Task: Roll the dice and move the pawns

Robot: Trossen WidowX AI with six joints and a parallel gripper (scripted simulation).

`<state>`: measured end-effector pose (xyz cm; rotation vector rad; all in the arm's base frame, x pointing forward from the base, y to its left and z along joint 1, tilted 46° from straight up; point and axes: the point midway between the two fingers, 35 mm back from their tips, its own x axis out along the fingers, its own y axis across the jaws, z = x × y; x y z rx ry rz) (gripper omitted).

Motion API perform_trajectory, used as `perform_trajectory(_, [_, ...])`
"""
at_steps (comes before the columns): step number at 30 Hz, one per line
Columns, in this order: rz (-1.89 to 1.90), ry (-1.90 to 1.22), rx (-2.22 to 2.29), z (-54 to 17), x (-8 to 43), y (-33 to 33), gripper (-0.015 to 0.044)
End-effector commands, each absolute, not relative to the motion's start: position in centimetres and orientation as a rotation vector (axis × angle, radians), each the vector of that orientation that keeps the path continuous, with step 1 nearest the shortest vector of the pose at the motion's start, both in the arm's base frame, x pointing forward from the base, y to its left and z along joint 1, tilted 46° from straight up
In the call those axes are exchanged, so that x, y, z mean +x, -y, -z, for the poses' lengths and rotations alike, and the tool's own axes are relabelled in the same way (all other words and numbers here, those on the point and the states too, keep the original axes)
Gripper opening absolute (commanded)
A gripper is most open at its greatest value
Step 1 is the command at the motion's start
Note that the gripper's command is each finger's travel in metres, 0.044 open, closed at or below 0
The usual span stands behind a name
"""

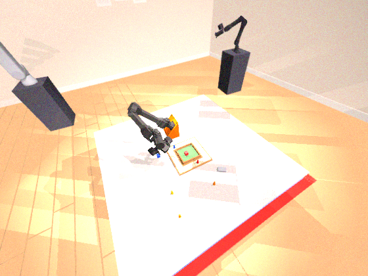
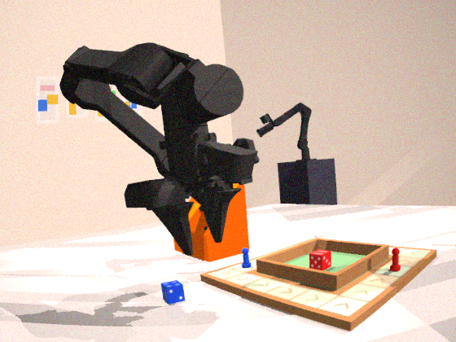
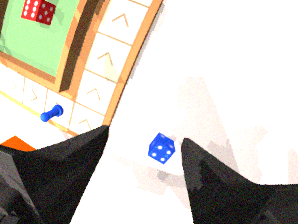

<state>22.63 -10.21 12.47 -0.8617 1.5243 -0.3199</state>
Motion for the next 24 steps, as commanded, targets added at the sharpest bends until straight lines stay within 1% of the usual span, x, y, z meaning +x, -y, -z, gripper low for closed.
perform_trajectory(1, [0.601,-1.413,-0.634,-14.6,19.6,13.2,0.0275])
perform_trajectory(4, [0.657,-1.387,-0.589,-14.6,18.7,13.4,0.0275])
perform_trajectory(24, [0.658,-1.387,-0.589,-11.8,18.9,15.9,0.0275])
